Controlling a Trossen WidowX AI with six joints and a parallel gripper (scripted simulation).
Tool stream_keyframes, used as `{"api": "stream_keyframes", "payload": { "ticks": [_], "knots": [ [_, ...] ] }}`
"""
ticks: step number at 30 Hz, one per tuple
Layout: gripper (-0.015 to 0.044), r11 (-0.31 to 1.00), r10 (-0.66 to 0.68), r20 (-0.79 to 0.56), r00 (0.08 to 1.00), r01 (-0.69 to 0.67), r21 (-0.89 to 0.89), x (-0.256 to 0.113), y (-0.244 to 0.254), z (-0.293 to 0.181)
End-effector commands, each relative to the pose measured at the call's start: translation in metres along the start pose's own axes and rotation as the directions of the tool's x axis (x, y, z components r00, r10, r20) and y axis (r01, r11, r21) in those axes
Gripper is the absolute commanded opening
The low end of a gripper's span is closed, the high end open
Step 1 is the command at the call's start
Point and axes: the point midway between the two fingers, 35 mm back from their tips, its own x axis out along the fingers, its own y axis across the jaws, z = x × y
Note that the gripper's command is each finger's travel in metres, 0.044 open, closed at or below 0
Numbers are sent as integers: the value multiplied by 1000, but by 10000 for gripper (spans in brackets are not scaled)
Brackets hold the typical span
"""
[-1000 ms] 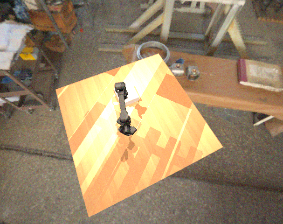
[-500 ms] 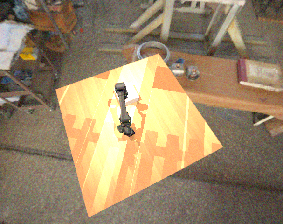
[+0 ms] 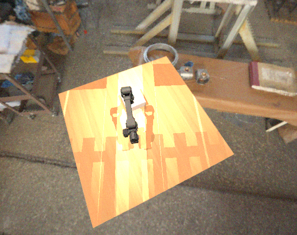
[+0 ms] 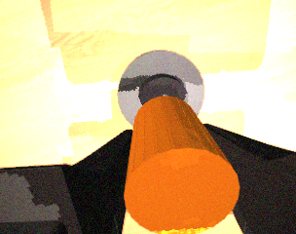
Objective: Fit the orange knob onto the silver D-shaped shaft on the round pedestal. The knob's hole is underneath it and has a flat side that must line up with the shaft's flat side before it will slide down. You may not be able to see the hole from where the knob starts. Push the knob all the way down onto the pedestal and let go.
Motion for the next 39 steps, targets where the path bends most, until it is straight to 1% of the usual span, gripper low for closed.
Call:
{"api": "stream_keyframes", "payload": {
  "ticks": [1,11,18,26,39],
  "knots": [
    [0,994,2,-4,1000,-2,110,-1,-1,0],
    [0,940,2,-3,1000,-1,342,-1,-5,3],
    [0,937,2,-3,1000,-1,348,2,-4,3],
    [0,937,2,-4,1000,0,348,25,-3,3],
    [0,940,2,-4,1000,-1,342,22,-1,0]
  ]
}}
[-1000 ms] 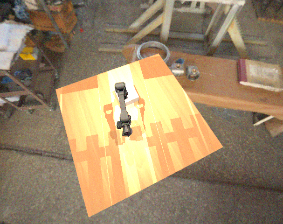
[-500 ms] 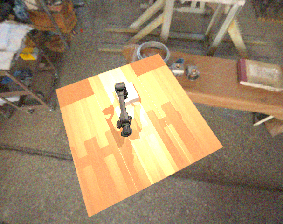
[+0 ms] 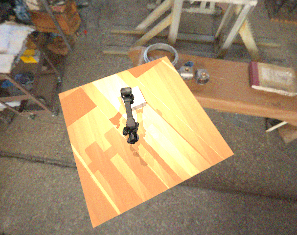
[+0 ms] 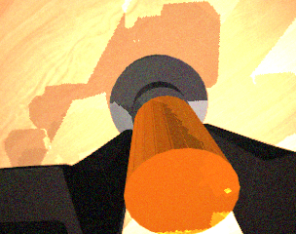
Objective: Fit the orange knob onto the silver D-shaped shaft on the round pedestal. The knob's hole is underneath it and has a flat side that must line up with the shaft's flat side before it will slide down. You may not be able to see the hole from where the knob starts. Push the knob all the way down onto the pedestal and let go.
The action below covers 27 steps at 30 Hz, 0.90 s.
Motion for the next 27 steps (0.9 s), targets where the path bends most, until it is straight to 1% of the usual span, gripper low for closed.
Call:
{"api": "stream_keyframes", "payload": {
  "ticks": [1,27],
  "knots": [
    [0,1000,6,-7,1000,-6,3,-2,3,-3],
    [0,1000,5,-6,1000,-5,3,-1,0,-1]
  ]
}}
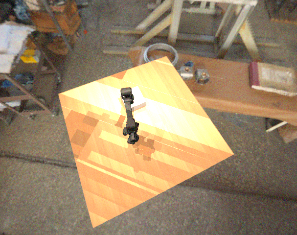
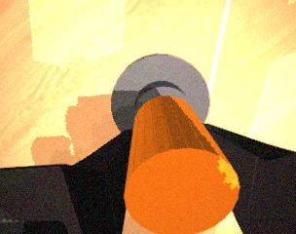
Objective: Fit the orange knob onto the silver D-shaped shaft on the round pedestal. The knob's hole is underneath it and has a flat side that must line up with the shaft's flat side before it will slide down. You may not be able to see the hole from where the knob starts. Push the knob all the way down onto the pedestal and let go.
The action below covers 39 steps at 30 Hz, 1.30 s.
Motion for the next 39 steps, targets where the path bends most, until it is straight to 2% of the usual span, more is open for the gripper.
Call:
{"api": "stream_keyframes", "payload": {
  "ticks": [1,23,28,39],
  "knots": [
    [0,1000,4,-6,1000,-4,3,-2,-2,0],
    [0,1000,4,-6,1000,-4,-18,2,-2,0],
    [0,999,4,-6,1000,-4,43,3,-2,0],
    [0,1000,4,-6,1000,-4,-7,3,-2,0]
  ]
}}
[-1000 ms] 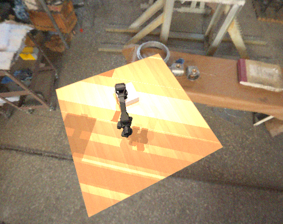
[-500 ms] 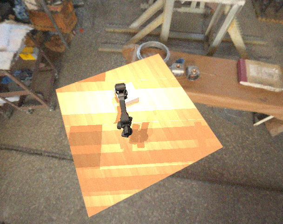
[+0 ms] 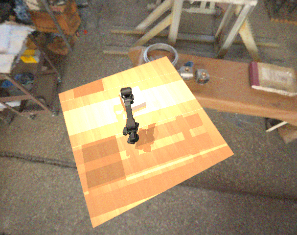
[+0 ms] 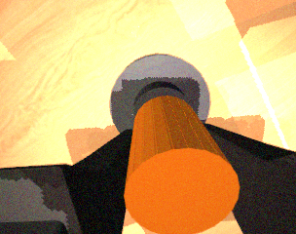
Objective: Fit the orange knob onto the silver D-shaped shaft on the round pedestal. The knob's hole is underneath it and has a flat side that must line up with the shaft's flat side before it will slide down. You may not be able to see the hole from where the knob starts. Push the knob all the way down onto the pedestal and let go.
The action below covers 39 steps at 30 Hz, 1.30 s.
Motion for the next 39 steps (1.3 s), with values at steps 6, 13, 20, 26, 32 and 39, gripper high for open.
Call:
{"api": "stream_keyframes", "payload": {
  "ticks": [6,13,20,26,32,39],
  "knots": [
    [0,1000,-1,-4,1000,1,2,1,0,0],
    [0,1000,-1,-4,1000,1,-17,5,1,0],
    [0,1000,-1,-4,1000,1,32,12,1,-1],
    [0,1000,-5,1,1000,5,31,14,1,0],
    [26,1000,-5,1,1000,5,31,14,1,0],
    [210,1000,-5,1,1000,5,31,14,1,0]
  ]
}}
